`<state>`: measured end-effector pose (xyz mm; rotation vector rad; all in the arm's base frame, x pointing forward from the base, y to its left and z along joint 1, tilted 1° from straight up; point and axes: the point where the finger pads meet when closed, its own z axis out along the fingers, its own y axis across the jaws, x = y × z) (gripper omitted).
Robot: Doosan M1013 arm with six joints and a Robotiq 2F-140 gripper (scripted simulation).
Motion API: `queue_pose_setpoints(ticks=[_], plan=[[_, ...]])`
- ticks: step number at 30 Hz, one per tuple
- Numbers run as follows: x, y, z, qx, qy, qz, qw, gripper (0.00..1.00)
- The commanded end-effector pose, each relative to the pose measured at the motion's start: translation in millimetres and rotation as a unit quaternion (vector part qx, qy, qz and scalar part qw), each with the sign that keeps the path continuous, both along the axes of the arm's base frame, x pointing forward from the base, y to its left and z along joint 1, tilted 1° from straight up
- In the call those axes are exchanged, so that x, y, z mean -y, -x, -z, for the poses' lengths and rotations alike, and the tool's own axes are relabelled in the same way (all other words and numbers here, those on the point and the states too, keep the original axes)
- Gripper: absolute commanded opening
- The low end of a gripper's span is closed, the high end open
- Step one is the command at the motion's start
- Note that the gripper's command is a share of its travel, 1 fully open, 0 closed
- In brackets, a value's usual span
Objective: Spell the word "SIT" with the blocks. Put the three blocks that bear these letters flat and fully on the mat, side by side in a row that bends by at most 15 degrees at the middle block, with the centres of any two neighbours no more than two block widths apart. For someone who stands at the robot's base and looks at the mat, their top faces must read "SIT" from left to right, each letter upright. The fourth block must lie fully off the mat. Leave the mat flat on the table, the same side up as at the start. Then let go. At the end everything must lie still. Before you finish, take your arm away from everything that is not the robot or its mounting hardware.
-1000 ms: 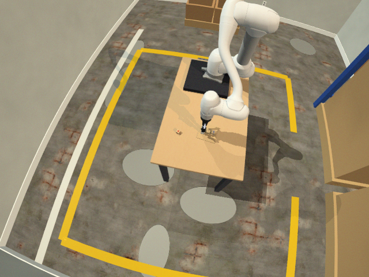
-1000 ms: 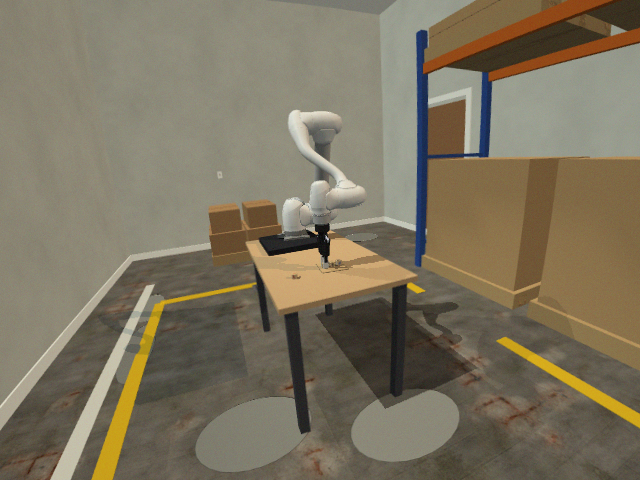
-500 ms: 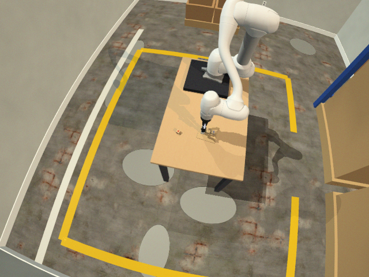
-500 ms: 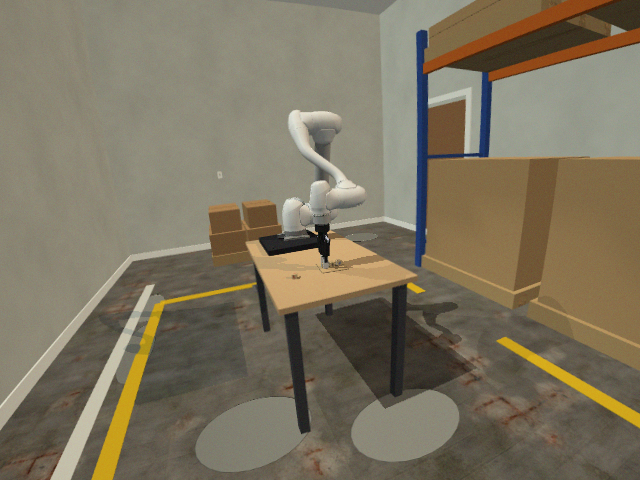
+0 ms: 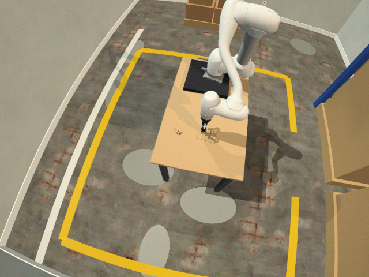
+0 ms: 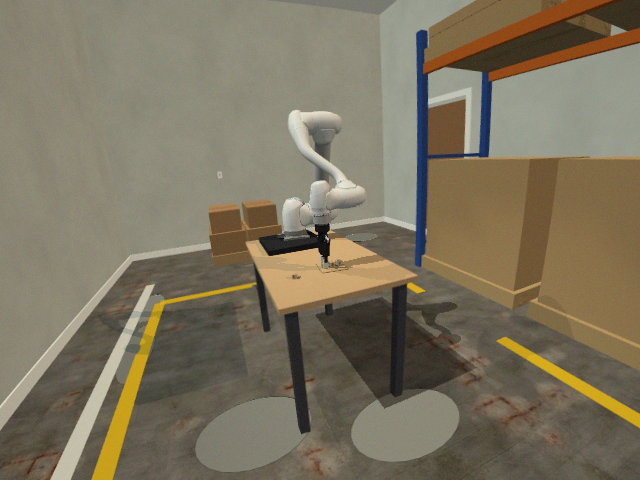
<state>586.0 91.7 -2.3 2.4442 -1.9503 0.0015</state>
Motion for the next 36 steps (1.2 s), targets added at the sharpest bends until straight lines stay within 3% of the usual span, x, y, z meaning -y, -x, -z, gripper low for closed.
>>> queue_pose_setpoints(ticks=[1, 9, 24, 36], plan=[[0.0, 0.0, -0.1, 0.0, 0.0, 0.0, 1.0, 0.13], [0.0, 0.0, -0.1, 0.0, 0.0, 0.0, 1.0, 0.13], [0.0, 0.0, -0.1, 0.0, 0.0, 0.0, 1.0, 0.25], [0.0, 0.0, -0.3, 0.0, 0.0, 0.0, 1.0, 0.25]])
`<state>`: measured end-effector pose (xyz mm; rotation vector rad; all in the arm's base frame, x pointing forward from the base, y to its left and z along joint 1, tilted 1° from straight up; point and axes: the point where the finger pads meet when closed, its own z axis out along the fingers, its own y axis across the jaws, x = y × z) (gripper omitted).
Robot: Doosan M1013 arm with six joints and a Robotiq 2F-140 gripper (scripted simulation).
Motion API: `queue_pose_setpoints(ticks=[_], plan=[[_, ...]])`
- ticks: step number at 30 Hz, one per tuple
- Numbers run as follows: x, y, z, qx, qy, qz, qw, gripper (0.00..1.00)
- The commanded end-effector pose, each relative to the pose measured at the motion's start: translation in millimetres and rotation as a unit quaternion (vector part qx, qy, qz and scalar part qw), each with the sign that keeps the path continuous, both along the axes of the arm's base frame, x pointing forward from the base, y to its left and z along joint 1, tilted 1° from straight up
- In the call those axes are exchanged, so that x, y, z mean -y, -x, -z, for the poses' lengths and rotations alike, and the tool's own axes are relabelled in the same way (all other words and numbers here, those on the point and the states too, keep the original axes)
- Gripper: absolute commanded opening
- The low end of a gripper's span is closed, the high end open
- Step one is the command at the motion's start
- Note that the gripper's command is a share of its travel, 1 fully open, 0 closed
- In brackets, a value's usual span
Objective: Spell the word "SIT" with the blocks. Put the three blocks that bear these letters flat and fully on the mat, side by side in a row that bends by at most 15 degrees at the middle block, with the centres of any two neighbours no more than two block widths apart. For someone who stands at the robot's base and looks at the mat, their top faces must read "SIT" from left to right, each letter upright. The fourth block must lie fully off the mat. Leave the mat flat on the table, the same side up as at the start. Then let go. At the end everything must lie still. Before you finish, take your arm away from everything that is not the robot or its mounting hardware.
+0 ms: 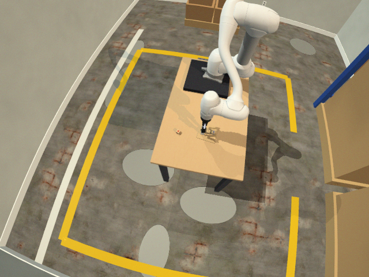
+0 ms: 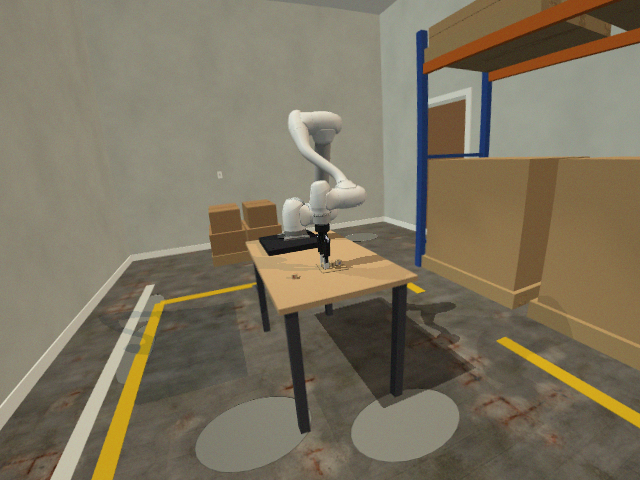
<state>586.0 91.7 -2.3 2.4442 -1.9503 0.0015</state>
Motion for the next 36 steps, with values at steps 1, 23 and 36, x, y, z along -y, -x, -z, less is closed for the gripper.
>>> queue_pose_setpoints(ticks=[1, 23, 36], plan=[[0, 0, -1, 0.0, 0.0, 0.0, 1.0, 0.25], [-1, -1, -81, 0.0, 0.0, 0.0, 1.0, 0.25], [-1, -1, -90, 0.0, 0.0, 0.0, 1.0, 1.0]])
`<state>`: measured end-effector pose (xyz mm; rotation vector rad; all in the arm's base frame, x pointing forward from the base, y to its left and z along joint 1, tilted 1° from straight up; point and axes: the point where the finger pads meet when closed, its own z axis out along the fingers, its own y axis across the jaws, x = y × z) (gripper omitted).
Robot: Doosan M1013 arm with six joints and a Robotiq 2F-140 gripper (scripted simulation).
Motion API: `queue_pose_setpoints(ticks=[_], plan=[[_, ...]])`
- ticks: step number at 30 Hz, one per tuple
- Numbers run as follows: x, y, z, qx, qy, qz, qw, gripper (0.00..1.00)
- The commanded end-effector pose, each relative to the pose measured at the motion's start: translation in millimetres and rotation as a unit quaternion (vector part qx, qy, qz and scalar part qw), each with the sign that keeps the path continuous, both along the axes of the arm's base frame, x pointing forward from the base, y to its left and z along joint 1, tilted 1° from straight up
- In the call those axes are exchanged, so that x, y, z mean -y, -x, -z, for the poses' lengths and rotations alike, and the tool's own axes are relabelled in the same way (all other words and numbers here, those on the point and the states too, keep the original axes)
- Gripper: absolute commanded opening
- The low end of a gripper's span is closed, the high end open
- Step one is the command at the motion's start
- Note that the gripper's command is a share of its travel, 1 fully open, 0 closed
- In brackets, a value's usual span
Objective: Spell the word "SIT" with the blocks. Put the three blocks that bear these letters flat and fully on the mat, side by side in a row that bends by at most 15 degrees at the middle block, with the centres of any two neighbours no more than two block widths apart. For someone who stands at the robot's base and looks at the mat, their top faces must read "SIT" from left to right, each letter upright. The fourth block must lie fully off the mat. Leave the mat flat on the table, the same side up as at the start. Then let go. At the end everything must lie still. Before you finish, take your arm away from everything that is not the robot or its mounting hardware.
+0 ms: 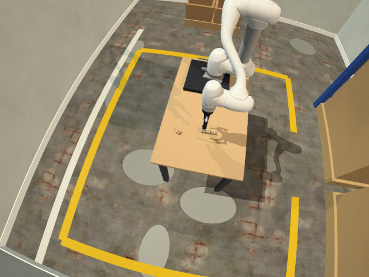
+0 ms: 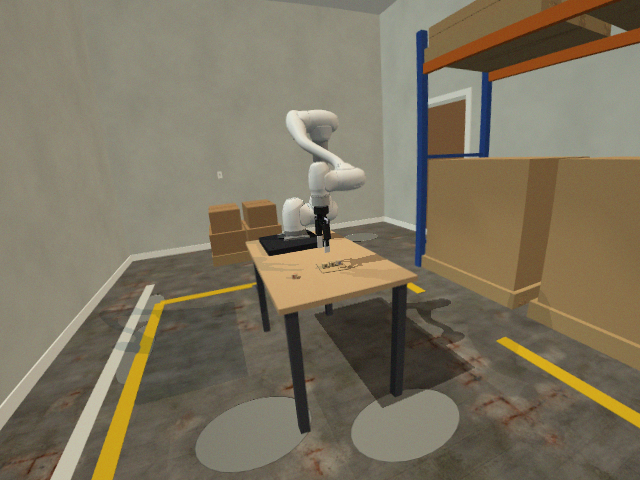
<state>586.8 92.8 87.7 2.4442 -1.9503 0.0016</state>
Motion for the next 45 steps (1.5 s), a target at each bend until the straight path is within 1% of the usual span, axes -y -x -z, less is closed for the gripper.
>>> queue_pose_setpoints(ticks=[1, 18, 22, 25, 29, 31, 40, 45], plan=[[0, 0, 0, 0.0, 0.0, 0.0, 1.0, 1.0], [0, 0, 0, 0.0, 0.0, 0.0, 1.0, 1.0], [0, 0, -4, 0.0, 0.0, 0.0, 1.0, 1.0], [0, 0, -11, 0.0, 0.0, 0.0, 1.0, 1.0], [0, 0, -27, 0.0, 0.0, 0.0, 1.0, 1.0], [0, 0, -27, 0.0, 0.0, 0.0, 1.0, 1.0], [-1, -1, -63, 0.0, 0.0, 0.0, 1.0, 1.0], [-1, -1, -71, 0.0, 0.0, 0.0, 1.0, 1.0]])
